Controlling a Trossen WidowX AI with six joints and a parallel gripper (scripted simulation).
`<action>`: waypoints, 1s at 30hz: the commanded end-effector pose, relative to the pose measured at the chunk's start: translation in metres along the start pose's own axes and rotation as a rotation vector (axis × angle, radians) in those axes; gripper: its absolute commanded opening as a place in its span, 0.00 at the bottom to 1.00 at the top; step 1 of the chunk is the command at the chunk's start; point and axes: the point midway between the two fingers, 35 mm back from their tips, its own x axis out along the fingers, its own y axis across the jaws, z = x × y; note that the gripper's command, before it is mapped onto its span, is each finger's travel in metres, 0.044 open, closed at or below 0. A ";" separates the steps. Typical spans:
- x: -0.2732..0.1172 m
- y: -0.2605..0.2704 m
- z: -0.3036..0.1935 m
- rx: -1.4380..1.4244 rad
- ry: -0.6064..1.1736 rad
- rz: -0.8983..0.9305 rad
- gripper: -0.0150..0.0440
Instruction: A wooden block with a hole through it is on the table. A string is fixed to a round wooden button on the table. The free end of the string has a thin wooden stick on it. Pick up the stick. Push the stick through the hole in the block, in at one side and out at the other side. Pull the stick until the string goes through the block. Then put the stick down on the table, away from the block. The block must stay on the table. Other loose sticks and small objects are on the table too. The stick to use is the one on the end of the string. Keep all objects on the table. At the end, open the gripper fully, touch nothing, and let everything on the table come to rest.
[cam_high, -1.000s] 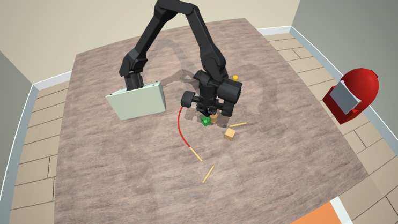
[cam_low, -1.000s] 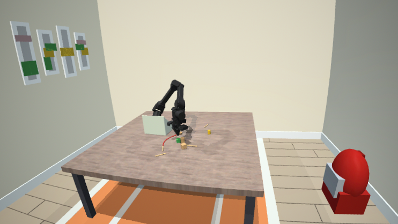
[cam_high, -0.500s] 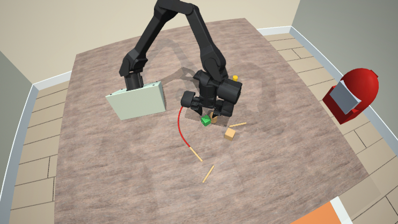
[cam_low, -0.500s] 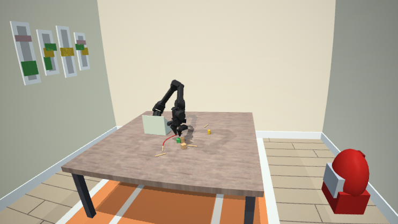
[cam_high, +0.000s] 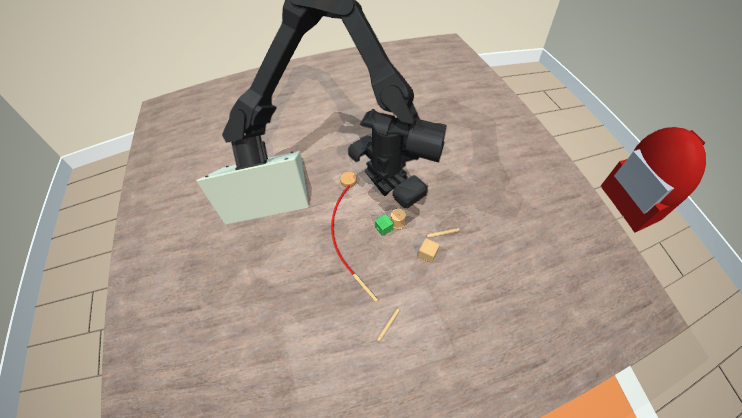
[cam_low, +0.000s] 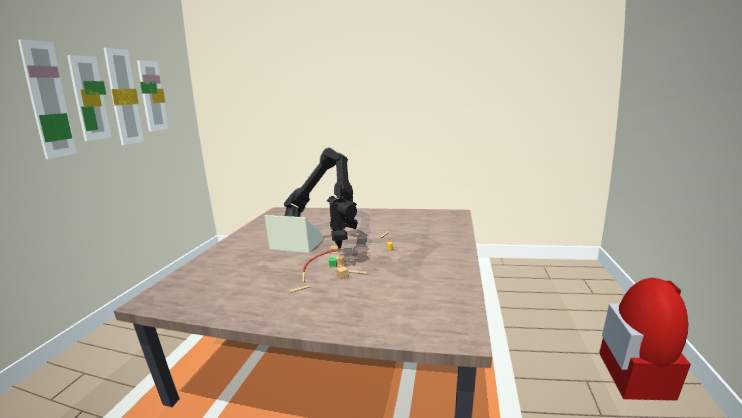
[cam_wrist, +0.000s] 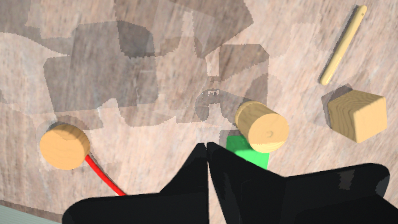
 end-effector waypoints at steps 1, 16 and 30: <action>-0.003 0.006 0.006 0.071 -0.011 -0.006 0.25; 0.014 0.006 0.007 0.071 -0.011 -0.006 0.25; 0.037 0.006 0.007 0.071 -0.011 -0.005 0.25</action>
